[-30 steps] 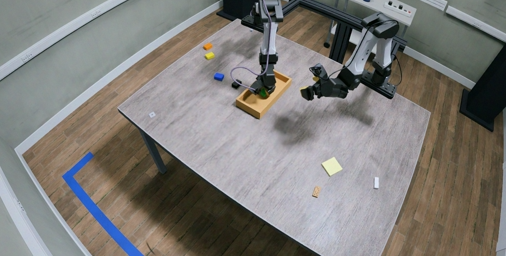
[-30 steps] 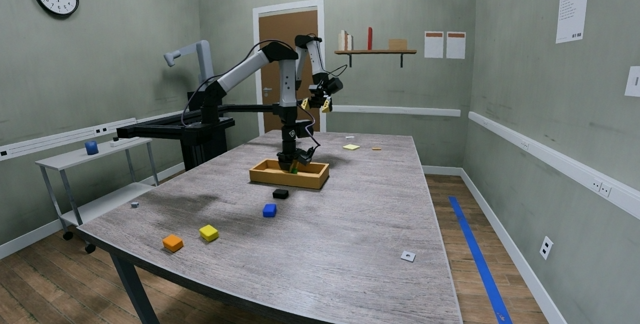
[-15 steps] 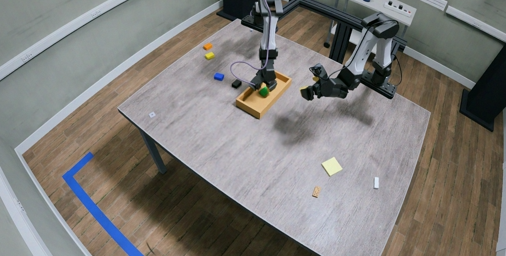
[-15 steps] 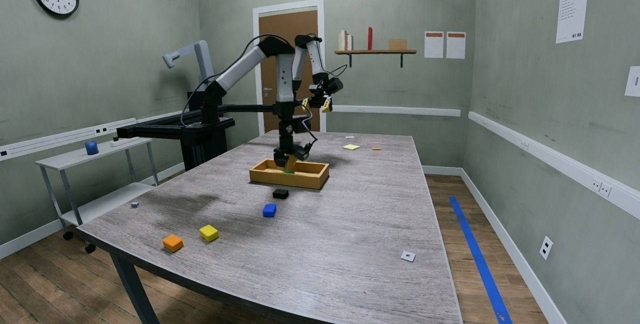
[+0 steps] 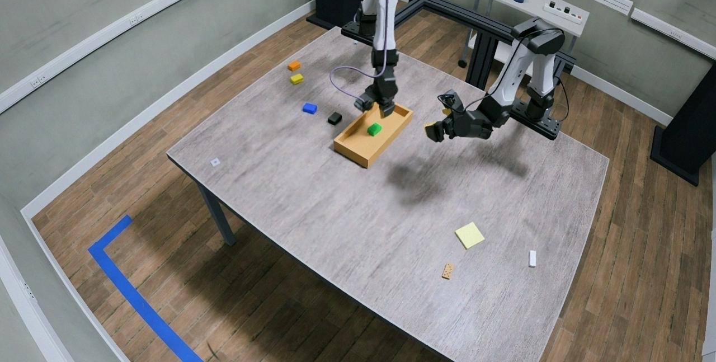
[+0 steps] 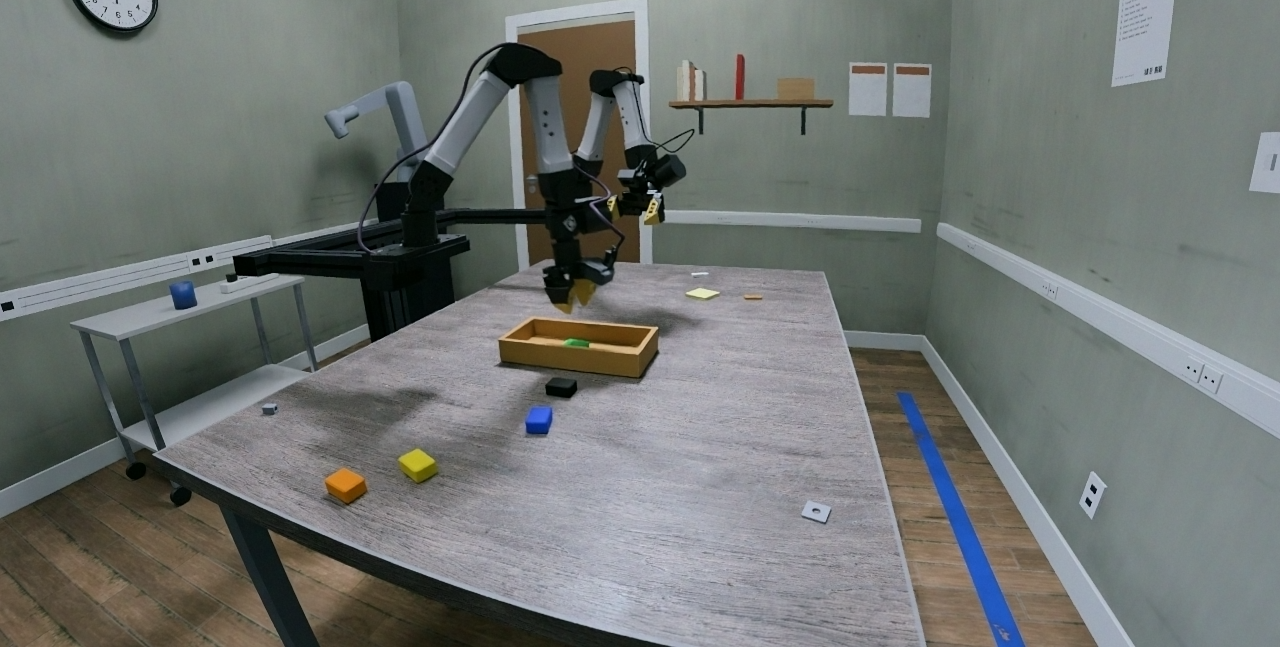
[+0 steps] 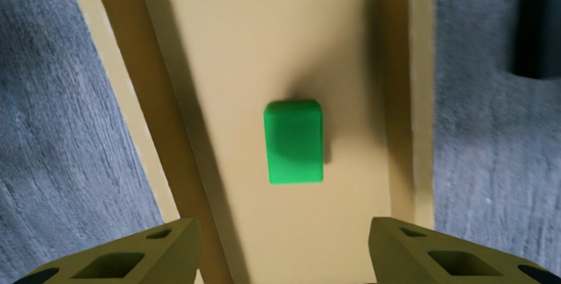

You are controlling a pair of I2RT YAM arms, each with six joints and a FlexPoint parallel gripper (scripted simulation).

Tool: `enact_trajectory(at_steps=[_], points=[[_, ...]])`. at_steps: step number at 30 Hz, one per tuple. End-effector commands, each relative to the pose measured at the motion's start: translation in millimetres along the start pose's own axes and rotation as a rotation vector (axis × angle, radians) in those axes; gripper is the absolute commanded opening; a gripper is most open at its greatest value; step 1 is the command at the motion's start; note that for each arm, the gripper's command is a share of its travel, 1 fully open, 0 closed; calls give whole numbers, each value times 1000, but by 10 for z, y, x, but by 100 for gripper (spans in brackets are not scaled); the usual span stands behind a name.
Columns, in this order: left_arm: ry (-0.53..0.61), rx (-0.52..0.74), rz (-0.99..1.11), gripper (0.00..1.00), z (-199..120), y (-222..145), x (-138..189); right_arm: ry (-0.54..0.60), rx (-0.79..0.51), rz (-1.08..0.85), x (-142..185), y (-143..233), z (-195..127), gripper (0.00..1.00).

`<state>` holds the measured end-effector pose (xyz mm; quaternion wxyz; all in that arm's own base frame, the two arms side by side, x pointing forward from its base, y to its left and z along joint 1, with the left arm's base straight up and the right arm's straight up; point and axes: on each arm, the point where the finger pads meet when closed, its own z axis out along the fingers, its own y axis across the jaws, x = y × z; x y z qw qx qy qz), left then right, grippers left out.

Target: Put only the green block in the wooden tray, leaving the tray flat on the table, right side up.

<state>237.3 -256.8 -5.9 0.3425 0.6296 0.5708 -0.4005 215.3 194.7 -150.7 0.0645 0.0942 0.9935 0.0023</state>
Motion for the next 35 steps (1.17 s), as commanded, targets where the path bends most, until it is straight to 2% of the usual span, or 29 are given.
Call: enact_trajectory(at_steps=[1, 3, 8, 13, 35], points=[[-28, -11, 63, 100, -27, 95, -191, -171, -25, 50, -78, 87, -208, 61], [-28, -11, 63, 100, -27, 95, -191, -171, -25, 50, -78, 87, -208, 61], [-28, -11, 63, 100, -27, 95, -191, -273, -20, 36, 105, 38, -352, 61], [-28, -11, 63, 100, -27, 95, -191, -326, -21, 6, 254, 20, -433, 61], [-28, -11, 63, 100, -27, 95, -191, -319, -28, -19, 311, 45, -439, 61]])
